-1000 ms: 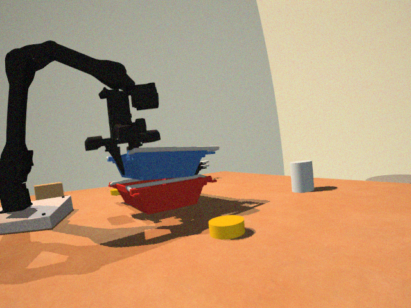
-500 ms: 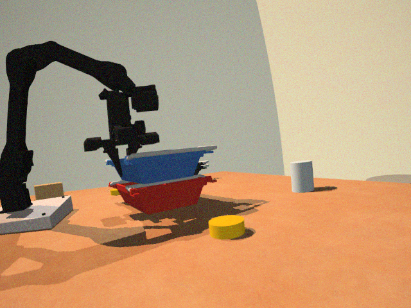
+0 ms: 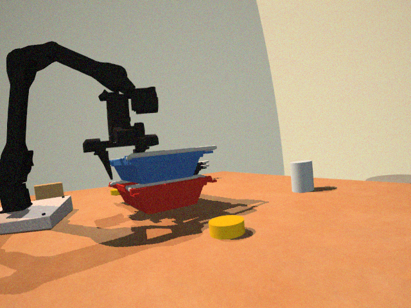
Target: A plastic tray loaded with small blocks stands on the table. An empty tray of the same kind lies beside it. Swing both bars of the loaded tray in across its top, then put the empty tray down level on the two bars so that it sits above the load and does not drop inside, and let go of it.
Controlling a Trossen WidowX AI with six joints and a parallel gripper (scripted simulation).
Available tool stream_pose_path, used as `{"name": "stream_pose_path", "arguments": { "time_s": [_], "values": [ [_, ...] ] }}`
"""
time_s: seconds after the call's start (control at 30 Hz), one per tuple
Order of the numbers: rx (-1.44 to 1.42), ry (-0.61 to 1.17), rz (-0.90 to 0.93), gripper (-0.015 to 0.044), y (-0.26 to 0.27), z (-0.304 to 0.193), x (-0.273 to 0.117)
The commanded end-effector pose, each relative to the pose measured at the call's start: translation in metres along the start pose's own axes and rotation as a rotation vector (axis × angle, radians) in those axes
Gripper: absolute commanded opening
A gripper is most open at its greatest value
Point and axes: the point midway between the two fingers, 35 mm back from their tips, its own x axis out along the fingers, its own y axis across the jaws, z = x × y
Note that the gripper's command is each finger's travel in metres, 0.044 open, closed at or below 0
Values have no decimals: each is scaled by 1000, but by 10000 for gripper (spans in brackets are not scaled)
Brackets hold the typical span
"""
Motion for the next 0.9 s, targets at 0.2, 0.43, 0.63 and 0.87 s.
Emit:
{"name": "stream_pose_path", "arguments": {
  "time_s": [0.2, 0.43, 0.63, 0.87],
  "values": [
    [0, 0, 0, 440, 0, 0, 0],
    [0, 0, 0, 440, 1, 0, -2],
    [-1, -1, 0, 440, 4, 1, -26],
    [-3, -2, -1, 440, 6, 1, -62]
  ]
}}
